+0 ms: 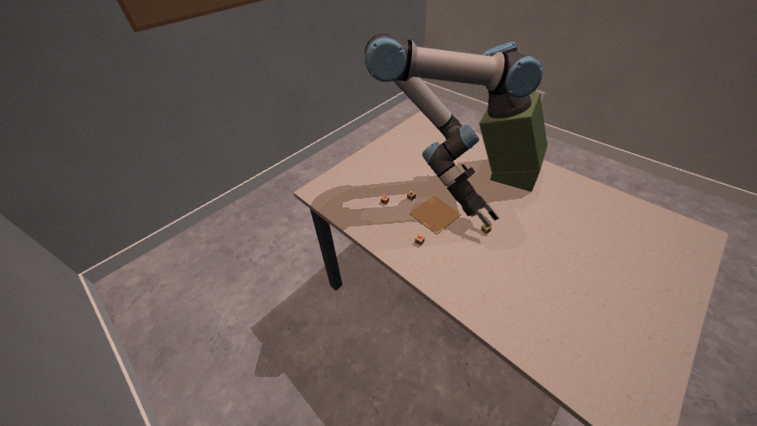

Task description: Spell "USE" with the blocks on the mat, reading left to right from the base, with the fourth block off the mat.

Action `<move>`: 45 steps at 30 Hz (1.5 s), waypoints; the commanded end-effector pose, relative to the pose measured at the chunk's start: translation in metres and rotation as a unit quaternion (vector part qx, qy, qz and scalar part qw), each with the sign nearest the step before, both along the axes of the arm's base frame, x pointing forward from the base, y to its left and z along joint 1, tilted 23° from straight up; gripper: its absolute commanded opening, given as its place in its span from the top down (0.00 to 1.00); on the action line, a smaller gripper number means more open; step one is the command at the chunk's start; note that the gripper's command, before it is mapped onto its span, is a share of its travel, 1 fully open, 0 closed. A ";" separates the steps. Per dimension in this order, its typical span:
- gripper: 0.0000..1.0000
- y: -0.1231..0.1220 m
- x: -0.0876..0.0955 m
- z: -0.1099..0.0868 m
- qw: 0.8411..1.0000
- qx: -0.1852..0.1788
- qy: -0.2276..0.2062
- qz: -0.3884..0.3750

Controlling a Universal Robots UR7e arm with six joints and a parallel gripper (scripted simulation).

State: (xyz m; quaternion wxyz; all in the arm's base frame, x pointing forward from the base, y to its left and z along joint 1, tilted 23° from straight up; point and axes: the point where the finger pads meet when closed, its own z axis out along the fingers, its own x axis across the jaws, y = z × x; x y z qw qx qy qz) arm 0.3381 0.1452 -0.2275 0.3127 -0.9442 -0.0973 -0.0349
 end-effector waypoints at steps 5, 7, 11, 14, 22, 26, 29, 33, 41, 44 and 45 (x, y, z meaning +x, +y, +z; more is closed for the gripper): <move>0.21 0.002 -0.002 0.004 1.000 -0.004 0.002 0.001; 0.21 0.002 -0.002 0.003 1.000 -0.006 0.004 0.002; 0.21 0.004 -0.006 0.001 1.000 -0.019 0.012 0.007; 0.21 0.006 -0.011 -0.003 0.999 -0.043 0.025 0.014; 0.21 0.008 -0.027 -0.014 0.989 -0.135 0.058 0.030; 0.21 0.008 -0.030 -0.016 0.984 -0.165 0.063 0.032; 0.21 0.007 -0.033 -0.017 0.976 -0.206 0.066 0.033; 0.21 0.006 -0.035 -0.017 0.965 -0.252 0.064 0.030; 0.21 0.005 -0.033 -0.012 0.944 -0.327 0.046 0.018; 0.21 0.005 -0.030 -0.008 0.932 -0.360 0.031 0.008; 0.21 0.005 -0.029 -0.006 0.929 -0.370 0.026 0.005</move>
